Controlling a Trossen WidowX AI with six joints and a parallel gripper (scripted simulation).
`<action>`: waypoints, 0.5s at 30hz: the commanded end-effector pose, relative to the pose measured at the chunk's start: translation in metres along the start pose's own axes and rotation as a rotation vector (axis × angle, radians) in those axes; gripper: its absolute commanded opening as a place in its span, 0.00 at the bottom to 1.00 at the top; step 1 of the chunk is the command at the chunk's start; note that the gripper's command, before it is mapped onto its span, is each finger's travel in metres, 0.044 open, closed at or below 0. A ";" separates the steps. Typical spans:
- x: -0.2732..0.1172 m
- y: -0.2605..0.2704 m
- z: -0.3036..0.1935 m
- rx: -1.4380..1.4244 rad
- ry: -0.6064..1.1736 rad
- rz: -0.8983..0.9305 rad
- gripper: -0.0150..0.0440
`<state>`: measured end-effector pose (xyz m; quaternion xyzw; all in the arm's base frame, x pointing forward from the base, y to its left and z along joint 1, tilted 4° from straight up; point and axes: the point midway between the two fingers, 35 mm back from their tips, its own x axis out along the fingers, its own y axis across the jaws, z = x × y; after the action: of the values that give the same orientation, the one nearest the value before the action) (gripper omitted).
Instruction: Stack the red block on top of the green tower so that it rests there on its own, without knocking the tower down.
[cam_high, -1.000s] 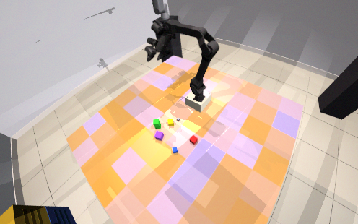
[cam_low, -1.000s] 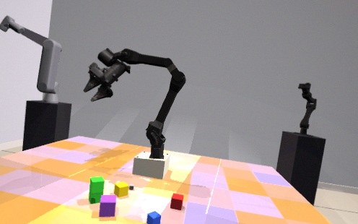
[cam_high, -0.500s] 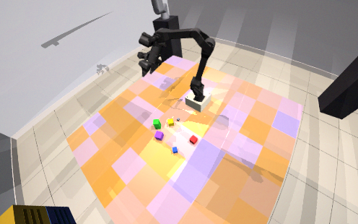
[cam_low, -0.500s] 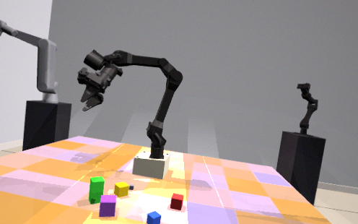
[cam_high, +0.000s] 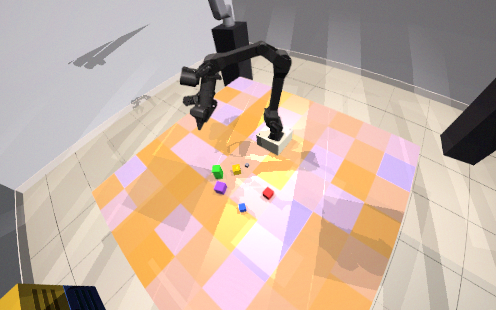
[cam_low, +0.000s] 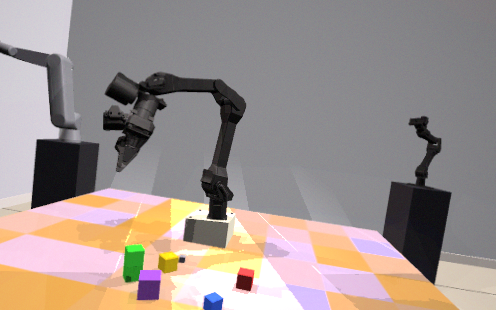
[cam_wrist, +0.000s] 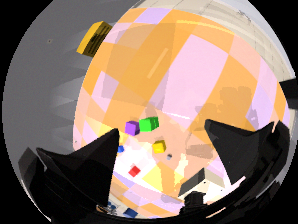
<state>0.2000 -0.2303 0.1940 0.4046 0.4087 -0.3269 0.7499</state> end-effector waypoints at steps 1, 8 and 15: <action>0.020 0.024 -0.015 -0.055 0.071 0.000 1.00; 0.044 0.059 -0.043 -0.146 0.167 0.000 1.00; 0.066 0.089 -0.077 -0.254 0.254 -0.021 1.00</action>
<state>0.2662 -0.1544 0.1526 0.3580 0.5155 -0.2421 0.7399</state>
